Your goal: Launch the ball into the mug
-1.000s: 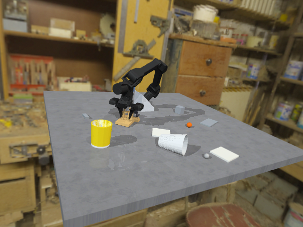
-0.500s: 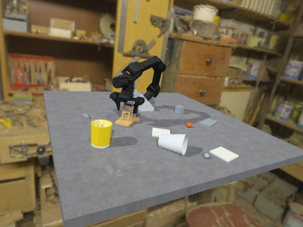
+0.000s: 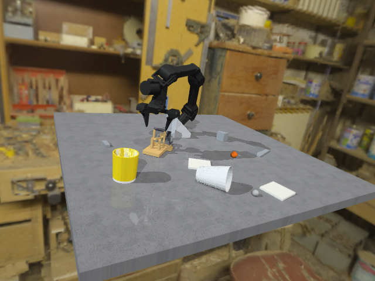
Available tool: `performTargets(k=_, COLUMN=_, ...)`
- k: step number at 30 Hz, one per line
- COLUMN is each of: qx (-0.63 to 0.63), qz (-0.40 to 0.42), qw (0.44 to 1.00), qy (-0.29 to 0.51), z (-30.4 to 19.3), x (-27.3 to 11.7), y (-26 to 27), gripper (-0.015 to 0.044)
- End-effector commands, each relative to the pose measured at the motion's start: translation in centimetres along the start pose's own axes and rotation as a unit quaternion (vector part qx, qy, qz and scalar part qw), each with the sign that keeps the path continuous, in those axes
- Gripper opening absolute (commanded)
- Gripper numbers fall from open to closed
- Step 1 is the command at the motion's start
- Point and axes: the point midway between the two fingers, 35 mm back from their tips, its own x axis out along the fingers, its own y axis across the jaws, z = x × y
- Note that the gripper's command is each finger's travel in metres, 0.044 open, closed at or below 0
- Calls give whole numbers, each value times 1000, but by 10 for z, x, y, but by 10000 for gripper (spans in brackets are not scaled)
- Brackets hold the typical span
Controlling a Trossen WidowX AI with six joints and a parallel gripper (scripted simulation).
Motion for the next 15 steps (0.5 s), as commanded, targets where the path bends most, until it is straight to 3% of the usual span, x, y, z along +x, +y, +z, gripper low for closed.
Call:
performTargets(k=1, qx=1, qz=2, qw=1000, qy=4, z=-2, x=27, y=2, gripper=440)
performTargets(k=15, qx=0, qz=3, qw=1000, qy=4, z=-2, x=48, y=2, gripper=440)
